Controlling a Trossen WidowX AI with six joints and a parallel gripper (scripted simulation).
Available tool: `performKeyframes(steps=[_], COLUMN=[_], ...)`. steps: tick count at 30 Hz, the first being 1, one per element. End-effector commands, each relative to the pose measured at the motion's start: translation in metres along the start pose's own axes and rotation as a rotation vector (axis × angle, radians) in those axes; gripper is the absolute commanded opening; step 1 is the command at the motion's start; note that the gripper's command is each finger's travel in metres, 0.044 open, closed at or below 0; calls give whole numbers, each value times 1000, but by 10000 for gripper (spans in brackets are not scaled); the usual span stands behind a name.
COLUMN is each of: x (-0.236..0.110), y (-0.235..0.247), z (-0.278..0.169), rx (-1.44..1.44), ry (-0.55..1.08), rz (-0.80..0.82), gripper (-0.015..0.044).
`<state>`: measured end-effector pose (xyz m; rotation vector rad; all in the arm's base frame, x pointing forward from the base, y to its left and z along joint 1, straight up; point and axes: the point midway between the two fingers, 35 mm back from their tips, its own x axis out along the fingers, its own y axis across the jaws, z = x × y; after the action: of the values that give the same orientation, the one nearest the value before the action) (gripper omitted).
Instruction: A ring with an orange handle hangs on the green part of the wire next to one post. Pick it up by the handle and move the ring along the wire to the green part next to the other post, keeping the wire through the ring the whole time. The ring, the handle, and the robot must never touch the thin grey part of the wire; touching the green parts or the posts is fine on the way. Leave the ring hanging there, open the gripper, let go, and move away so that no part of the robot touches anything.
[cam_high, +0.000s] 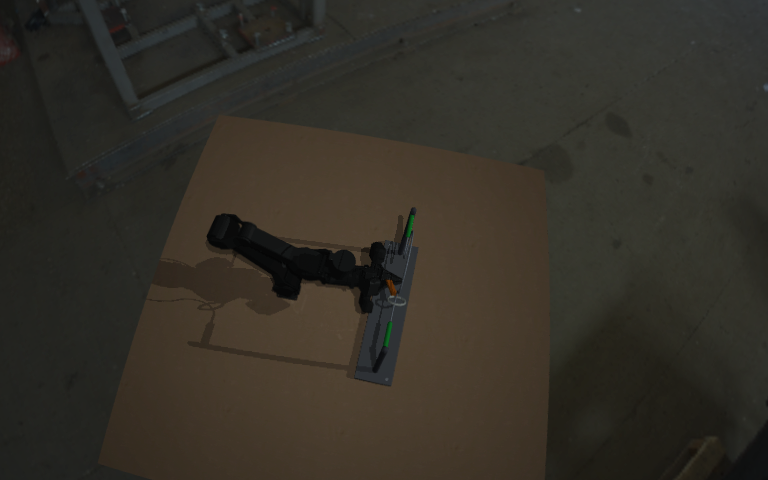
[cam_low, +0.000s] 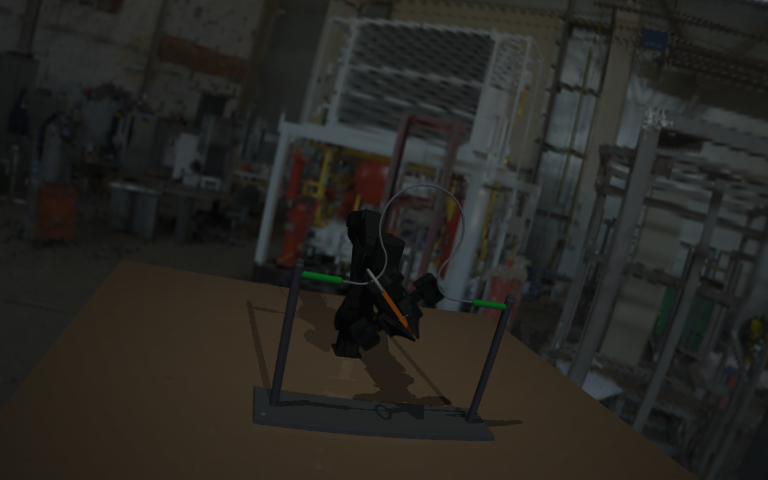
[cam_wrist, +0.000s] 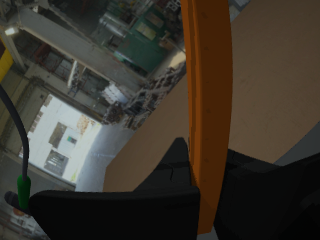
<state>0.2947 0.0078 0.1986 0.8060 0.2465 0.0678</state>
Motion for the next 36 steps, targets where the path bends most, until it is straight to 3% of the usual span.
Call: performKeyframes(steps=[1, 14, 36], x=[-11, -42, -59], y=[18, 66, 124], z=[0, 15, 64], rx=[106, 412, 892], ry=[74, 288, 286], rz=[35, 183, 399], gripper=[-150, -150, -150])
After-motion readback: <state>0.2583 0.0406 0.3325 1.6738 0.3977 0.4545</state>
